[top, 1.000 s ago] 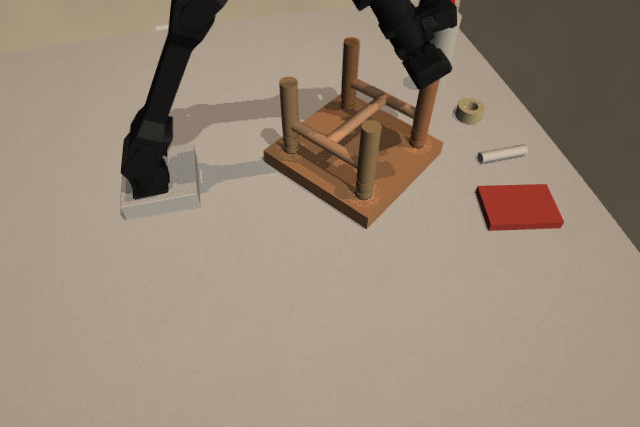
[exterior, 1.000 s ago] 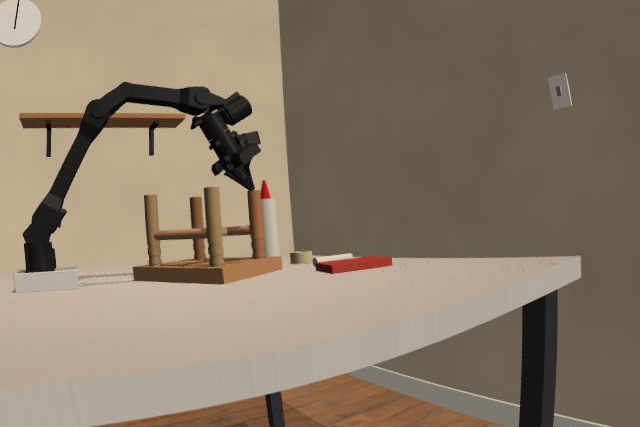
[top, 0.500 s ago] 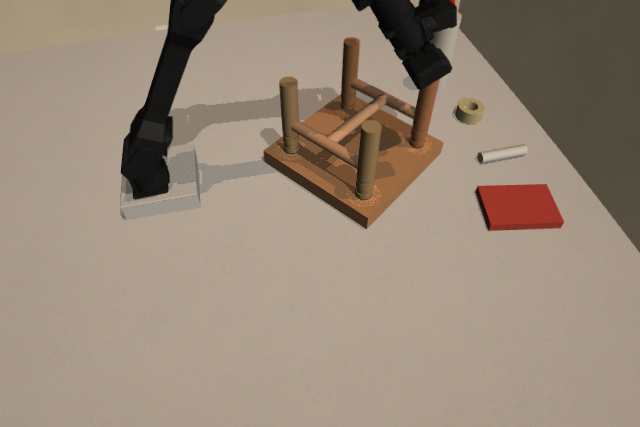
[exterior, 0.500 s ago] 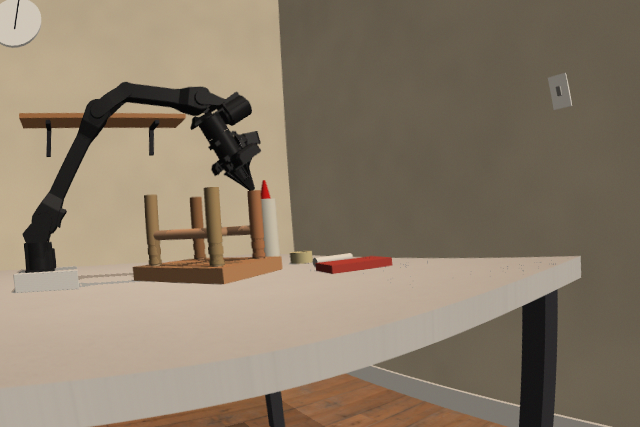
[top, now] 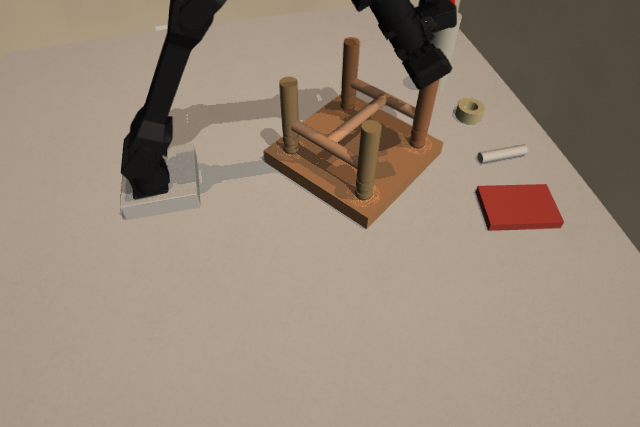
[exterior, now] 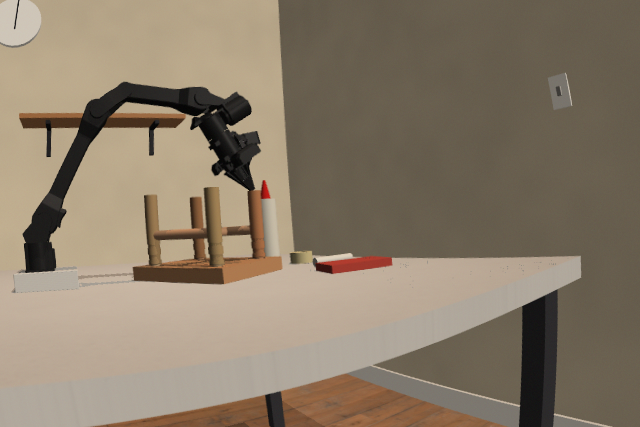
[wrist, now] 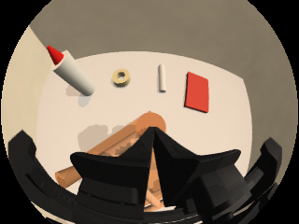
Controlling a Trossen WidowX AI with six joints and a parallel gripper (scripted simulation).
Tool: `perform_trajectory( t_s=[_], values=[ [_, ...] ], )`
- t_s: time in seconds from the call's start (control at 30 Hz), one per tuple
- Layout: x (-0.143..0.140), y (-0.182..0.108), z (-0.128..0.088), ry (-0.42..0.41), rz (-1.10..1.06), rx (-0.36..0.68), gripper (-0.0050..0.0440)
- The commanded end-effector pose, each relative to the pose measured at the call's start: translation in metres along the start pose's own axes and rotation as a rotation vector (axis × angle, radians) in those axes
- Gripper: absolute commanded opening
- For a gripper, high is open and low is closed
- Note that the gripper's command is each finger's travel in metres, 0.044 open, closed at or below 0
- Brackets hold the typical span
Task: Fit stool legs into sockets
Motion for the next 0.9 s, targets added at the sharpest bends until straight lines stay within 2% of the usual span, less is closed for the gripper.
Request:
perform_trajectory(
  t_s=[0.0, 0.87],
  values=[
    [-0.0017, -0.0078, 0.0124, -0.007, 0.002, 0.033, 0.0000],
    [-0.0020, -0.0094, 0.0148, -0.007, 0.002, 0.033, 0.0000]
  ],
)
Point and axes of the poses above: the point midway between the two fingers, 35 mm back from their tips, its own z axis out along the fingers, its own x axis across the jaws, y = z × x, the point moved 6 cm from there along -z, back along the fingers, and after that the axes turned 13 degrees about z, right-handed, at the moved point
